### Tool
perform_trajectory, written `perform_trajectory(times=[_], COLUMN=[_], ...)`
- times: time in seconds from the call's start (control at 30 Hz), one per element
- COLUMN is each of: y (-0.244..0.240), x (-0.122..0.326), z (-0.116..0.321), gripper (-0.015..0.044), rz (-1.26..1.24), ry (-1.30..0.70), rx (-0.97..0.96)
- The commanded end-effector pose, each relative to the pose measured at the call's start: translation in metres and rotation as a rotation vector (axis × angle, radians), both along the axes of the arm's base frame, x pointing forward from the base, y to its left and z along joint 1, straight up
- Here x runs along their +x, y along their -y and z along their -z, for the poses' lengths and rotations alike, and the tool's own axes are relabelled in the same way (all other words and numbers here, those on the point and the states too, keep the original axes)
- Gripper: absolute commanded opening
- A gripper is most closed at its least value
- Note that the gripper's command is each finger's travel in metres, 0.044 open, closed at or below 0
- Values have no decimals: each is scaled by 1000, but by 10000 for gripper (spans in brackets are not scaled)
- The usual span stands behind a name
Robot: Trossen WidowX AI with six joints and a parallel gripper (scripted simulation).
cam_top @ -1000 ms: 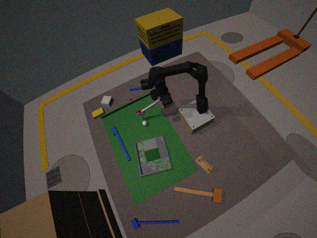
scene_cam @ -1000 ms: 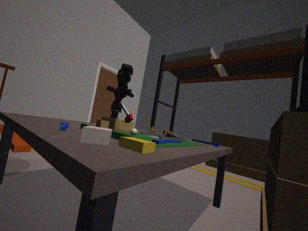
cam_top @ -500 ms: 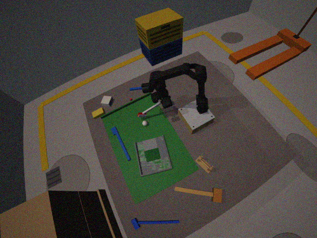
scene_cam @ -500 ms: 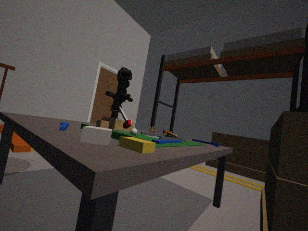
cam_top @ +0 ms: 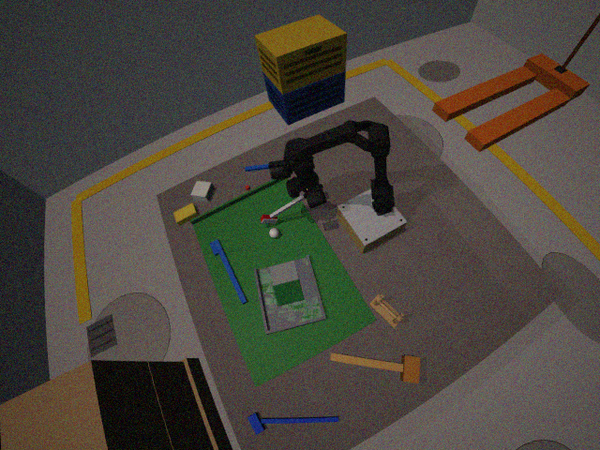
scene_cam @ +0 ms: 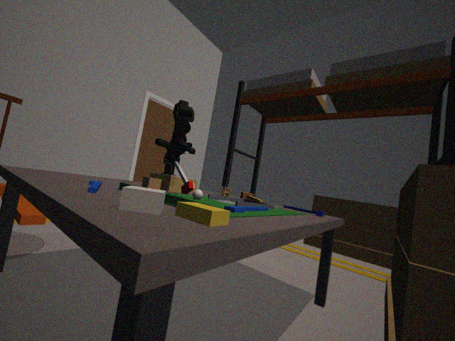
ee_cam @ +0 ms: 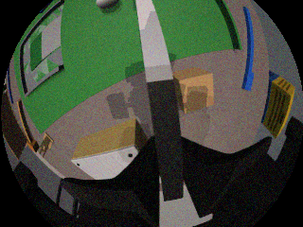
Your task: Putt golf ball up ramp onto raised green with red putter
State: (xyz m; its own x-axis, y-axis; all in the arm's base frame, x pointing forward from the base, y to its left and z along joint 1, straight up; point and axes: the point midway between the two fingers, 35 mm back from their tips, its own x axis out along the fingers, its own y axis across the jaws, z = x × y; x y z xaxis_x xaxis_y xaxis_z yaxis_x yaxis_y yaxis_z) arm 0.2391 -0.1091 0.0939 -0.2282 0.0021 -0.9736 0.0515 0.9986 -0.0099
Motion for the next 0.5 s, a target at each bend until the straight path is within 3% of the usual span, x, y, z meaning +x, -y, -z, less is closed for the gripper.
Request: perform_trajectory(times=[0.0, 0.47], y=[1, 0], x=[0, 0], z=[7, 11], gripper=[0, 0], rz=[5, 0], ry=[0, -1], rx=[-5, 0])
